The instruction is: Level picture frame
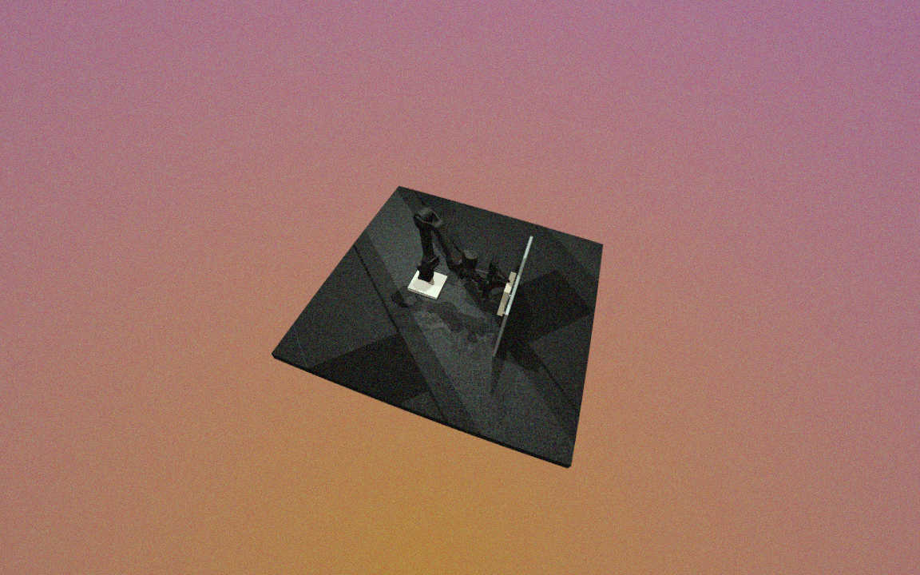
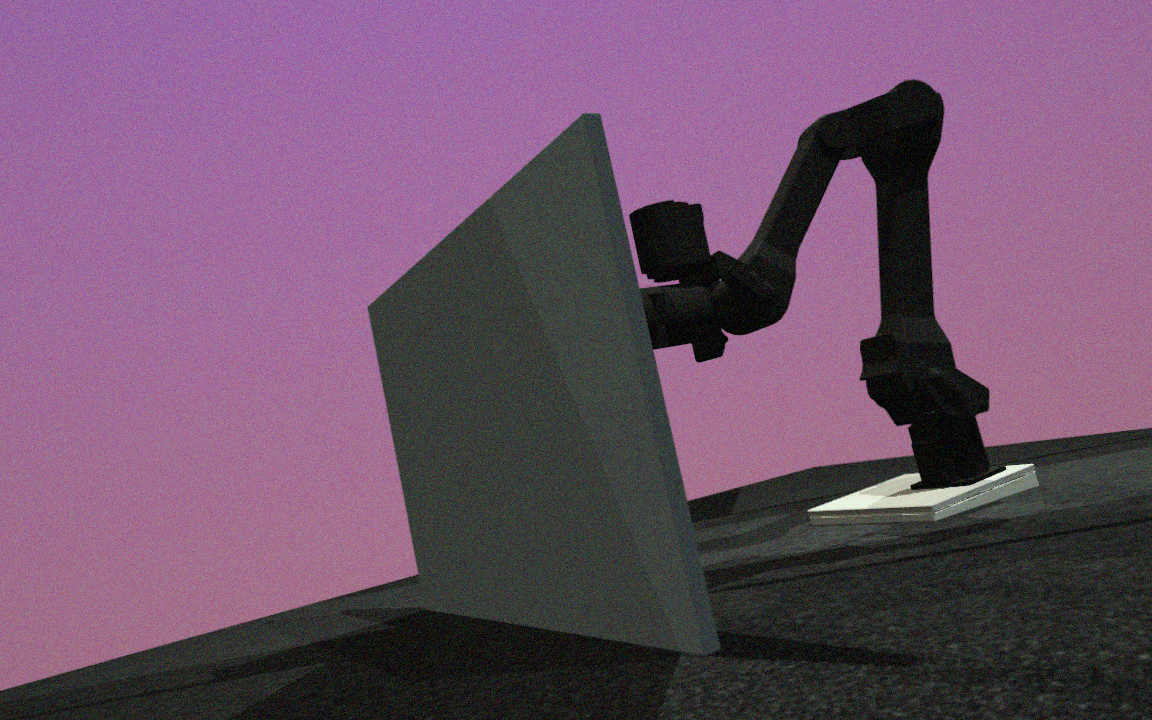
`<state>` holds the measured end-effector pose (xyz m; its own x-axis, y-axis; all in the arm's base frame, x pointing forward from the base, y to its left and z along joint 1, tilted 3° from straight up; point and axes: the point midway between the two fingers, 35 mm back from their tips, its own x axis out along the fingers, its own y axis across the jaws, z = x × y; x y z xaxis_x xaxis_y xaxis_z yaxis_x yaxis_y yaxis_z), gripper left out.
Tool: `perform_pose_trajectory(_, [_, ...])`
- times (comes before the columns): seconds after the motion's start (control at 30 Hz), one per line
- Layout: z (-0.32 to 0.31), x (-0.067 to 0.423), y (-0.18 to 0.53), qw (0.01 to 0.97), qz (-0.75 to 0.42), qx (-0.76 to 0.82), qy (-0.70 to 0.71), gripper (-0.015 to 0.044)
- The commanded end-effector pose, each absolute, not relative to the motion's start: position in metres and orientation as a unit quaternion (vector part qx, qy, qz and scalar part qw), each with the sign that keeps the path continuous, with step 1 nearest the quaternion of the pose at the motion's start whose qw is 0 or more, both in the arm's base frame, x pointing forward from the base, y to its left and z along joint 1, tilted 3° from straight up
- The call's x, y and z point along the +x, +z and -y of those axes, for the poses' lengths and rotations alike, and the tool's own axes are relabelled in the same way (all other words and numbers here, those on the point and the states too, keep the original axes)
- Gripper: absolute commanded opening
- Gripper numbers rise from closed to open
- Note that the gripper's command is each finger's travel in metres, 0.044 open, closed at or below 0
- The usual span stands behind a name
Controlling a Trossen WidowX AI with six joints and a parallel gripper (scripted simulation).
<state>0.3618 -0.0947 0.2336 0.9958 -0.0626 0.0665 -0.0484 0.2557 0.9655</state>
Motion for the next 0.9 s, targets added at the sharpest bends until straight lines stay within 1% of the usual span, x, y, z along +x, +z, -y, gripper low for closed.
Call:
perform_pose_trajectory(0.0, [0.0949, 0.3619, 0.2334, 0.784, 0.046, 0.619, -0.004, 0.0])
perform_pose_trajectory(0.87, [0.0954, 0.3619, 0.2331, 0.736, 0.046, 0.675, 0.0, 0.0])
